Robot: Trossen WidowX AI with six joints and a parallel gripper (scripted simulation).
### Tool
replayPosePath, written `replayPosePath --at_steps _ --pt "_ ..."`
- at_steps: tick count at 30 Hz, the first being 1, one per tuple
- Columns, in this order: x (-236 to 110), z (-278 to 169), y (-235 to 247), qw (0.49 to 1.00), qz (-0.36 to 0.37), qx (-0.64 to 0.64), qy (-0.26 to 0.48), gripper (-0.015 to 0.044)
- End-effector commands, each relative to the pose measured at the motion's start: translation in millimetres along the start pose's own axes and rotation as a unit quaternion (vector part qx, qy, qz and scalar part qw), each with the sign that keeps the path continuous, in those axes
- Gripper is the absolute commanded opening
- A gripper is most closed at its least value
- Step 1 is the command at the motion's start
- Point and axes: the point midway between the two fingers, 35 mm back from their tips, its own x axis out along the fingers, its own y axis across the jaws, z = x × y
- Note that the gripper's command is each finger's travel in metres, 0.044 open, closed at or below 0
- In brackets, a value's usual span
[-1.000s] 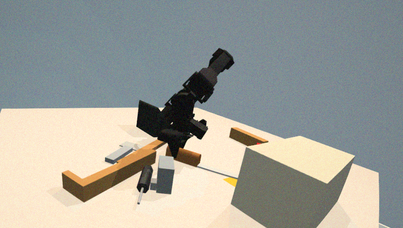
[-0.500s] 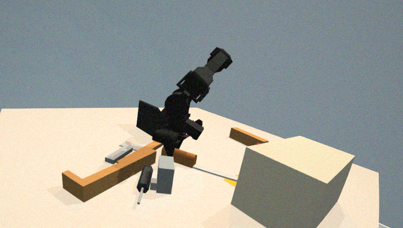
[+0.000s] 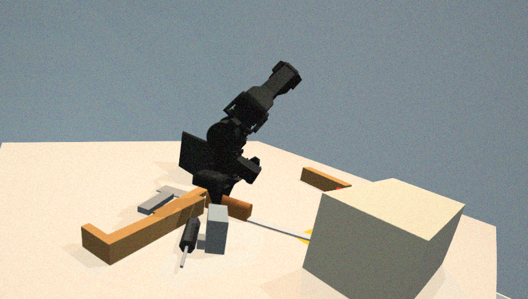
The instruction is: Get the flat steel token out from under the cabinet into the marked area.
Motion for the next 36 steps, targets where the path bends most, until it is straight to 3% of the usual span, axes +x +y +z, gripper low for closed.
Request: replayPosePath --at_steps 1,36 --pt "-2 -2 -5 1.0 -0.002 0.0 -0.001 0.0" --pt "-2 -22 -40 1.0 -0.004 0.0 0.0 0.0"
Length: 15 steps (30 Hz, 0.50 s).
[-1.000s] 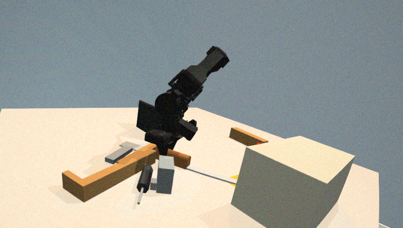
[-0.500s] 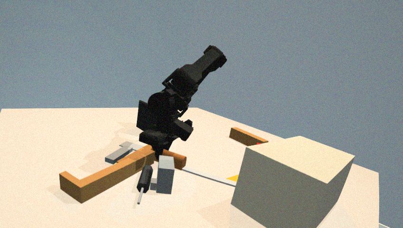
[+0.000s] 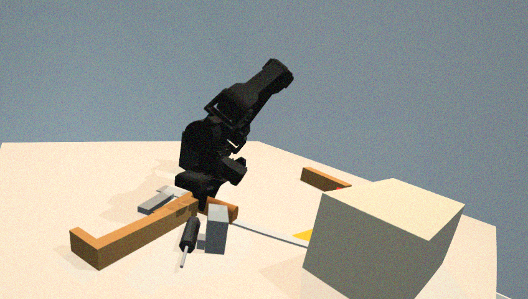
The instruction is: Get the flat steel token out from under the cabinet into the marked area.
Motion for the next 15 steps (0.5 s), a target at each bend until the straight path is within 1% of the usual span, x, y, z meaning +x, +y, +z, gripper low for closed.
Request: replayPosePath --at_steps 1,15 --pt "-2 -2 -5 1.0 -0.003 0.0 0.0 0.0" --pt "-2 -9 -18 1.0 -0.004 0.0 0.0 0.0"
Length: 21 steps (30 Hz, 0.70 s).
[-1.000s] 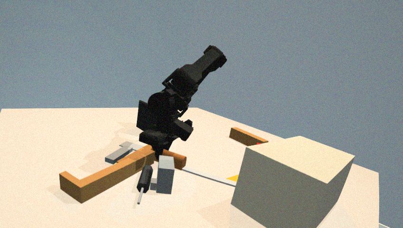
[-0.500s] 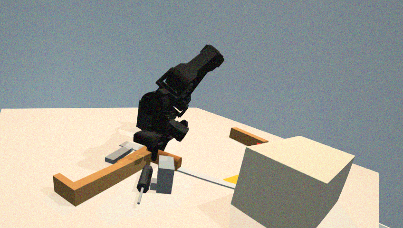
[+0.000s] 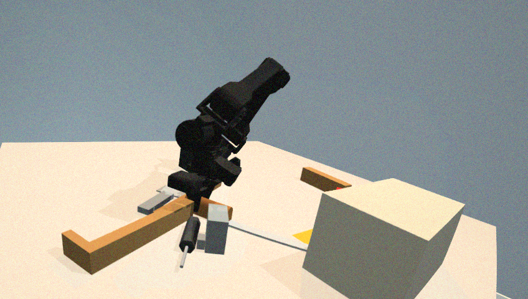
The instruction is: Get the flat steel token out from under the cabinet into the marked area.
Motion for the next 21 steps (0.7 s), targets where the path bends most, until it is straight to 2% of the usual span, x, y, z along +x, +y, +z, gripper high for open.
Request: replayPosePath --at_steps 1,21 --pt "-2 -2 -5 1.0 -0.003 0.0 0.0 0.0" --pt "-2 -11 -22 1.0 -0.004 0.0 0.0 0.0"
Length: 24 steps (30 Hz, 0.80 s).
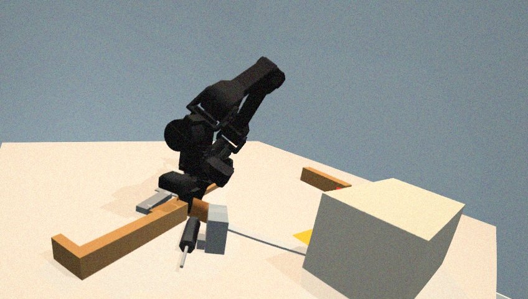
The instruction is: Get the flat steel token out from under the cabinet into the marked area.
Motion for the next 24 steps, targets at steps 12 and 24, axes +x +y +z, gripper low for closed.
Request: replayPosePath --at_steps 12,24 --pt "-2 -7 -14 1.0 -0.004 0.0 0.0 0.0" --pt "-2 -12 -23 1.0 -0.005 0.0 0.0 0.0"
